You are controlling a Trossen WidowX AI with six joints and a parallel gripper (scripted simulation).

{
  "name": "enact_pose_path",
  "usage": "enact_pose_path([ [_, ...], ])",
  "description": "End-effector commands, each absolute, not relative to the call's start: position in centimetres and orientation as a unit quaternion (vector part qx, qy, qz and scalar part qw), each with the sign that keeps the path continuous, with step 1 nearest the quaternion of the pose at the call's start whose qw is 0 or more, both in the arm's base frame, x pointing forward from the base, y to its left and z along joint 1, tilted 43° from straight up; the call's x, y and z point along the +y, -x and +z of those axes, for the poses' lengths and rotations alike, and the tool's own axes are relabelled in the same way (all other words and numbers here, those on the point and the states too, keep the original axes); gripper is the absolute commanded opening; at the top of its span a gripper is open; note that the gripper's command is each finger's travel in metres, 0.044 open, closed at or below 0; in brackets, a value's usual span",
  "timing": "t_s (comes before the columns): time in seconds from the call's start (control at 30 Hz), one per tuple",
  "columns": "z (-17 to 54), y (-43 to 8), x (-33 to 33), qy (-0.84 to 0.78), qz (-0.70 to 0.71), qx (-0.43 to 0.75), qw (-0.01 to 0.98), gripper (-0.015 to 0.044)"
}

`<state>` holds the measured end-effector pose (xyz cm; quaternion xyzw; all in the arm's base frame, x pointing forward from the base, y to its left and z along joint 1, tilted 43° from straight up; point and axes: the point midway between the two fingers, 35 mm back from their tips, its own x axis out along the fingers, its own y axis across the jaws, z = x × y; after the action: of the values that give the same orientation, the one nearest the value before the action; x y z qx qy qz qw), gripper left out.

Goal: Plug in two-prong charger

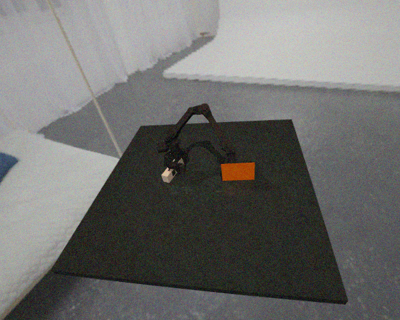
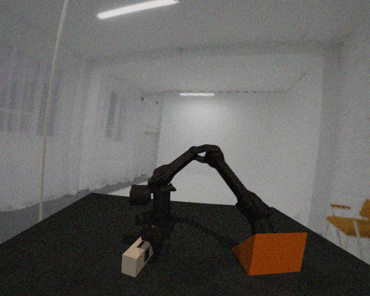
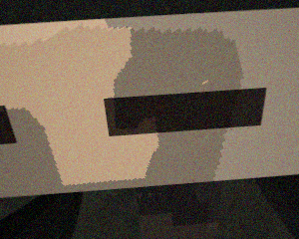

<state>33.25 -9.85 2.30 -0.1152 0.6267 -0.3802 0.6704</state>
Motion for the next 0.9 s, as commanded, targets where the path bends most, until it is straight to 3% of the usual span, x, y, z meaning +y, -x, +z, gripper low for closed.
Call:
enact_pose_path([
  [0.0, 2.40, -33.14, -9.85, 0.115, -0.382, 0.624, 0.672, 0.0440],
  [0.87, 2.16, -32.41, -9.62, 0.115, -0.384, 0.618, 0.677, 0.0440],
])
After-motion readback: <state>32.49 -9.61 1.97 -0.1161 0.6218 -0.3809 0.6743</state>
